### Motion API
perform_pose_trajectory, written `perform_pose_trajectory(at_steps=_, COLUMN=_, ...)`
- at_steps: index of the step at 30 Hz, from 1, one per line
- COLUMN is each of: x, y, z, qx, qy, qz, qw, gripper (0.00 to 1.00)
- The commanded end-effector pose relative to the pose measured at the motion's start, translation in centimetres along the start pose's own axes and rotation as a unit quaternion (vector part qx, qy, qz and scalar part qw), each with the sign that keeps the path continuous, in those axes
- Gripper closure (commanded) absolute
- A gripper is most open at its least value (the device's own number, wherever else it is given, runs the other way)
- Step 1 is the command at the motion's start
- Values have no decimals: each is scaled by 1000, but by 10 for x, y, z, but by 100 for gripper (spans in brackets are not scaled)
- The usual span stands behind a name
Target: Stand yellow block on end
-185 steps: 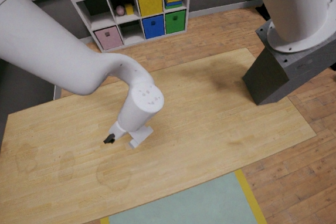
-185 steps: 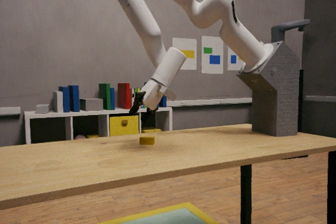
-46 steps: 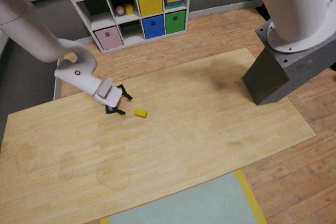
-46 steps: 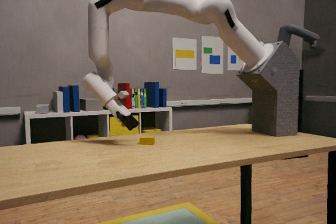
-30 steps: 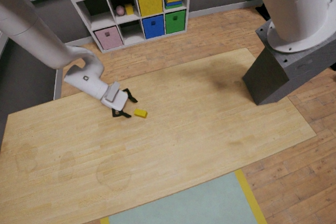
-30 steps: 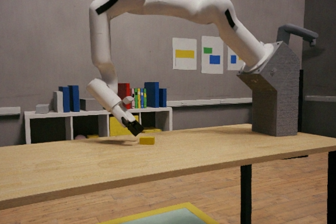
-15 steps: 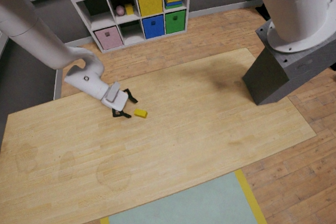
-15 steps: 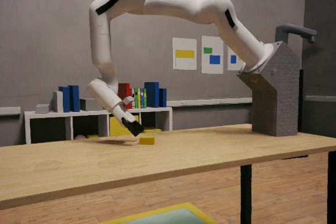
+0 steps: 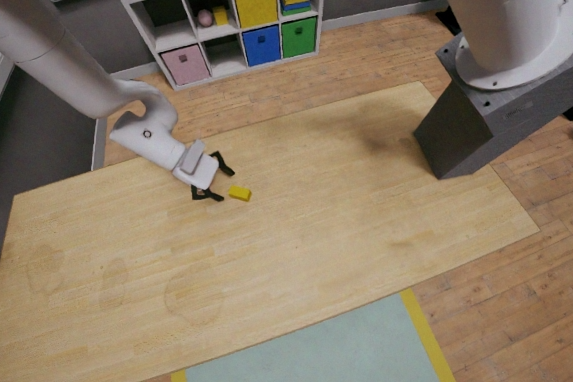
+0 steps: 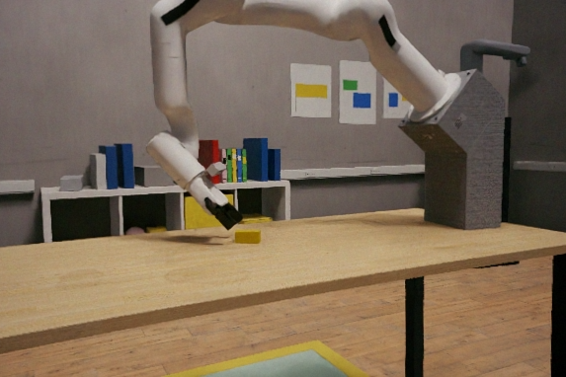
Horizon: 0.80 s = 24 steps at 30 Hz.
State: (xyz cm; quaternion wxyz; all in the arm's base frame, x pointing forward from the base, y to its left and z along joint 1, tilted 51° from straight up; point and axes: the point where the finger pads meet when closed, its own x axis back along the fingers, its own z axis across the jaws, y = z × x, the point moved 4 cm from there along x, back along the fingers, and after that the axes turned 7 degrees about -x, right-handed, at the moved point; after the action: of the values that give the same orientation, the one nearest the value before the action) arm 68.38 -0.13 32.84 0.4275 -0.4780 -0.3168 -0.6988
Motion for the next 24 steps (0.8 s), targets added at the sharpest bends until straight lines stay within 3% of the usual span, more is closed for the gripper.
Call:
perform_pose_trajectory(at_steps=1, x=0, y=0, z=0, qx=0, qy=0, qz=-1, qw=1000, gripper=0)
perform_pose_trajectory(at_steps=12, x=-31, y=0, z=0, qx=0, qy=0, qz=-1, qw=1000, gripper=0)
perform_pose_trajectory(at_steps=24, x=-36, y=0, z=0, qx=0, qy=0, qz=-1, qw=1000, gripper=0)
